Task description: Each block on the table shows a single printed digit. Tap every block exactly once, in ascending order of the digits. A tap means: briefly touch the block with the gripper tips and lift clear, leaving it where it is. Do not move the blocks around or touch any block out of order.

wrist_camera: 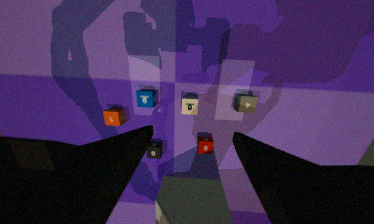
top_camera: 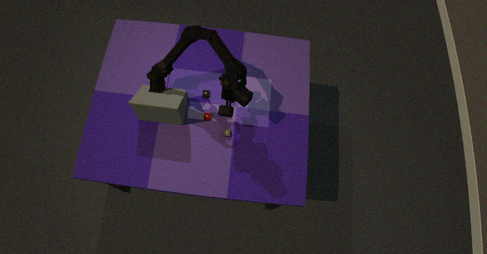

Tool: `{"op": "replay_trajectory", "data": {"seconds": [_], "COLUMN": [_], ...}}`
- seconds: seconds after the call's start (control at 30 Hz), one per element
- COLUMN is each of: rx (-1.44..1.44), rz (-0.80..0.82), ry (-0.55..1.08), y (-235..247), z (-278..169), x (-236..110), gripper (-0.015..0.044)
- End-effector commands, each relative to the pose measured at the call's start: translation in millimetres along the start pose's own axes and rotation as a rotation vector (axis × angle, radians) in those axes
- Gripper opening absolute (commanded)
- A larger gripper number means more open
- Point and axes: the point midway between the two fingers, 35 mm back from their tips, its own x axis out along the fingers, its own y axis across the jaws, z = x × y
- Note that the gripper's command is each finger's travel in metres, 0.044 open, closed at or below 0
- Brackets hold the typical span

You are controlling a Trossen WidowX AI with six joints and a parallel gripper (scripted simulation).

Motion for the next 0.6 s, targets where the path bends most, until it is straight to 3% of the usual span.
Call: {"op": "replay_trajectory", "data": {"seconds": [0.0,0.57], "rx": [-0.022,-0.022], "rz": [-0.007,-0.008], "ry": [-0.001,-0.002], "y": [0.7,-1.5], "z": [1.6,2.2], "x": [-0.6,-0.8], "gripper": [0.0400,0.0400]}}
